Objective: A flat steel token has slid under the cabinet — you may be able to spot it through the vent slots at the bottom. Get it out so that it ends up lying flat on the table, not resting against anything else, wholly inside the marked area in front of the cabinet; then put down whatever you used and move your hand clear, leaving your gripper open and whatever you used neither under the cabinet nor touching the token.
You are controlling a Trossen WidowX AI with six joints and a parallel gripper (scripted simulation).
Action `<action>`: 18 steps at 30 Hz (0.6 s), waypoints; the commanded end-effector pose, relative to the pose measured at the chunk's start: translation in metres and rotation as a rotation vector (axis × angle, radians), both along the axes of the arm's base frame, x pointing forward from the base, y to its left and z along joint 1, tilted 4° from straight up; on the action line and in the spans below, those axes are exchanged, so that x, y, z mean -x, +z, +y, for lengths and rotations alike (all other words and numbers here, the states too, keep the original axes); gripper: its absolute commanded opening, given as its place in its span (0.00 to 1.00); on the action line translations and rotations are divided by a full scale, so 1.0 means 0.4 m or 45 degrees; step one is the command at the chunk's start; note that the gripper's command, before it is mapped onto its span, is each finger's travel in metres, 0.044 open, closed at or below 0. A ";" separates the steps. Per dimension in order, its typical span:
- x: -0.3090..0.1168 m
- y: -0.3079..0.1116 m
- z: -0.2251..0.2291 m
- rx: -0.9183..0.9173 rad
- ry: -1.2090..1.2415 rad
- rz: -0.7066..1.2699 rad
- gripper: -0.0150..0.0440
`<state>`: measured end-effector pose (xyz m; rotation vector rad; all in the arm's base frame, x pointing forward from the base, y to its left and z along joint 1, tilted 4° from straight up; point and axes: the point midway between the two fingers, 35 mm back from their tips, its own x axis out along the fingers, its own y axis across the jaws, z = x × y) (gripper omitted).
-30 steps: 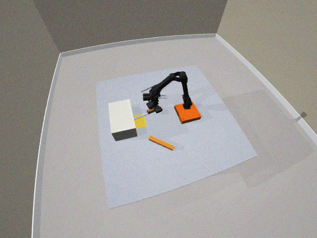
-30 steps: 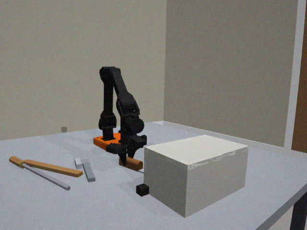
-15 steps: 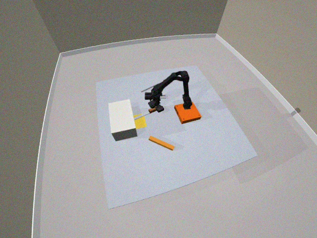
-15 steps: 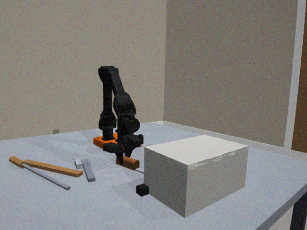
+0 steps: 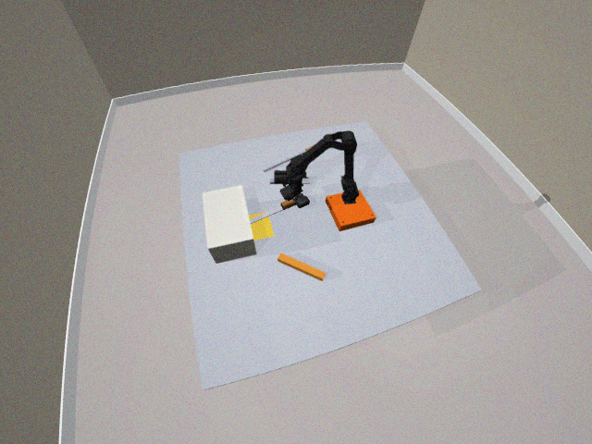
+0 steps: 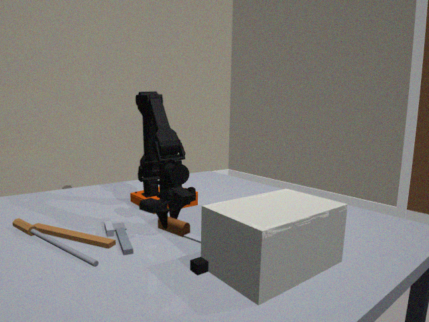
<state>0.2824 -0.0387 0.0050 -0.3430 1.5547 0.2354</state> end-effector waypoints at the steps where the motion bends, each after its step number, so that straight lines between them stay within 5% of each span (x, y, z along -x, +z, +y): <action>1: 0.020 -0.002 -0.008 0.003 0.001 0.005 0.25; 18: 0.074 -0.001 -0.032 0.004 0.001 0.008 0.25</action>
